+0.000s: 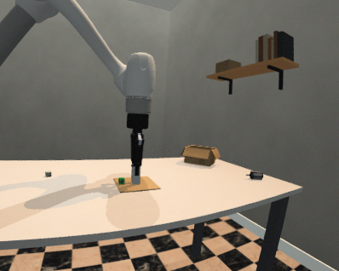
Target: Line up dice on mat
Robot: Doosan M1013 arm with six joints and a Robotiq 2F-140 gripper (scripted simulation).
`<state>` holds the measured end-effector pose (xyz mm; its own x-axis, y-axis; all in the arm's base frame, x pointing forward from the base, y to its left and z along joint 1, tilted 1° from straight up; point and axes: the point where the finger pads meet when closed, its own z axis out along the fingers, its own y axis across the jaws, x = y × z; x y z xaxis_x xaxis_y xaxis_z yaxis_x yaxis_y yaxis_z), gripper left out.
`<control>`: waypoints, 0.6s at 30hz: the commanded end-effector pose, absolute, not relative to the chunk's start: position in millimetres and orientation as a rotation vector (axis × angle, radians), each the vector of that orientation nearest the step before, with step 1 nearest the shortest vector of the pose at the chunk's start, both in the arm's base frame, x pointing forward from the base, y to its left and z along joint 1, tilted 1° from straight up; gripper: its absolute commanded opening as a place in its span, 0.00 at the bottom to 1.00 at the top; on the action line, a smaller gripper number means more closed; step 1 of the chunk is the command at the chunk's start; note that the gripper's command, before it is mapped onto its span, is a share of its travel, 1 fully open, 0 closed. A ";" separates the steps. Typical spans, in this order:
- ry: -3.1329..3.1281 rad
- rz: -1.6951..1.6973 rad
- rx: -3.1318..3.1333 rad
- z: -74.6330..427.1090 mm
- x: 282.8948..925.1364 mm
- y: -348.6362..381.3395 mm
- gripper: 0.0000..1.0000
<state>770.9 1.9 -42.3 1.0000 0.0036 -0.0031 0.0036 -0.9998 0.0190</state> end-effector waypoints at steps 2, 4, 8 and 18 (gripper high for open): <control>0.005 -0.002 3.123 -41.3 771.5 2.0 0.18; 0.005 -0.002 3.123 -41.3 771.5 2.0 0.18; 0.005 -0.002 3.123 -41.3 771.5 2.0 0.21; 0.005 -0.002 3.123 -41.3 771.5 2.0 0.27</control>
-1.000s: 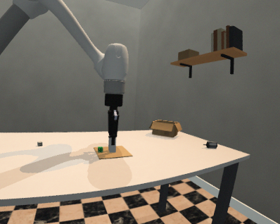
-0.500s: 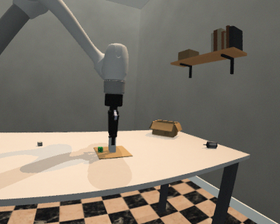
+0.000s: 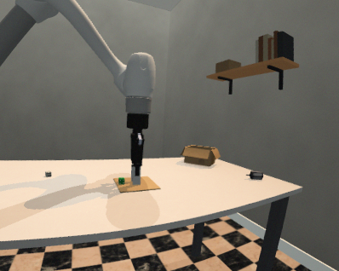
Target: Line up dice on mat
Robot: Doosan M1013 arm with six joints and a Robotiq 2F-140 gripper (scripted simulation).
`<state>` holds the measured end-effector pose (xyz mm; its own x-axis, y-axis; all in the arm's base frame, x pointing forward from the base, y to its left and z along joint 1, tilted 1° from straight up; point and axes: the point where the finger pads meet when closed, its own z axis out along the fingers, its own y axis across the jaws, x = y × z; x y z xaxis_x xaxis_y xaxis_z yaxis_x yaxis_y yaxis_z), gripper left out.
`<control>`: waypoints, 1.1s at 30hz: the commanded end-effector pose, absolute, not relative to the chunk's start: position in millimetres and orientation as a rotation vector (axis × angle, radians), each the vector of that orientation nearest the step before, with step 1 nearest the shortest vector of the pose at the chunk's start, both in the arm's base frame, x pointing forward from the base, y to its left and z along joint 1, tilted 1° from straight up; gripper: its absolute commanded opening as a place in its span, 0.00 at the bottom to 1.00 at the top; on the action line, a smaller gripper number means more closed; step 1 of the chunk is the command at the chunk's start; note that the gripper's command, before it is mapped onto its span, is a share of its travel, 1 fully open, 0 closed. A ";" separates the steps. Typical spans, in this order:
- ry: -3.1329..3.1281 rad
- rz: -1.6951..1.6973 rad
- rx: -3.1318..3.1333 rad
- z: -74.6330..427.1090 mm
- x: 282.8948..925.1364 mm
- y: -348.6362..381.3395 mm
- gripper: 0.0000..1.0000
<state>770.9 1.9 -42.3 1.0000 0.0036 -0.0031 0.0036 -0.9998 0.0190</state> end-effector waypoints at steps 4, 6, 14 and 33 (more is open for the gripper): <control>0.005 -0.002 3.123 -41.3 771.5 2.0 0.29; 0.005 -0.002 3.123 -41.3 771.5 2.0 0.29; 0.005 -0.002 3.123 -39.7 771.5 2.0 0.29; 0.005 -0.002 3.123 28.4 771.6 3.3 0.29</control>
